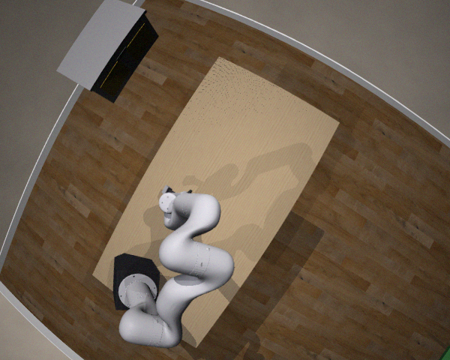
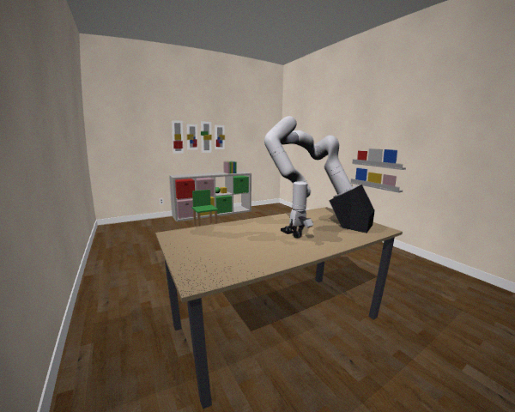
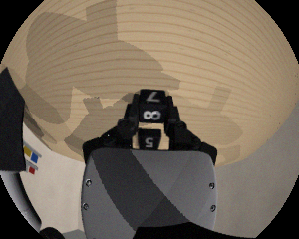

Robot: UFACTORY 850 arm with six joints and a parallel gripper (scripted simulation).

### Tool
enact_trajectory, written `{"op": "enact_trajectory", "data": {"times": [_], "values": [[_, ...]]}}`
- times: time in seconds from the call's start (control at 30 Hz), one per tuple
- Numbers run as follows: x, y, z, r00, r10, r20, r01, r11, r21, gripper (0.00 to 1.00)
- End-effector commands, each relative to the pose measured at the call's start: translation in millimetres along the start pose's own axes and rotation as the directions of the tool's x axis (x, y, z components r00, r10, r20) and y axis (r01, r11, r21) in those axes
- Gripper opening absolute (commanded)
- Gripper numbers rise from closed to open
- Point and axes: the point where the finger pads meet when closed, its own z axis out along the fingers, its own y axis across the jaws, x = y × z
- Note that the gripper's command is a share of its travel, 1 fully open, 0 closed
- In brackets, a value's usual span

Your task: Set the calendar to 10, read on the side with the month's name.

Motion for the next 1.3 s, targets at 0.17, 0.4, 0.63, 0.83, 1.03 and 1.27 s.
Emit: {"op": "enact_trajectory", "data": {"times": [0.17, 0.4, 0.63, 0.83, 1.03, 1.27], "values": [[0.2, 0.6, -0.4, 1.000, 0.000, 0.000, 0.000, 1.000, -0.001, 0.33], [0.2, 0.6, -0.4, 1.000, 0.000, 0.000, 0.000, 1.000, -0.001, 0.45], [0.2, 0.6, -0.4, 1.000, 0.000, 0.000, 0.000, 1.000, -0.001, 0.49], [0.2, 0.6, -0.4, 1.000, 0.000, 0.000, 0.000, 1.000, -0.001, 0.49], [0.2, 0.6, -6.3, 1.000, 0.000, 0.000, 0.000, 1.000, -0.001, 0.49], [0.2, 0.6, -26.8, 1.000, 0.000, 0.000, 0.000, 1.000, -0.001, 0.49]]}}
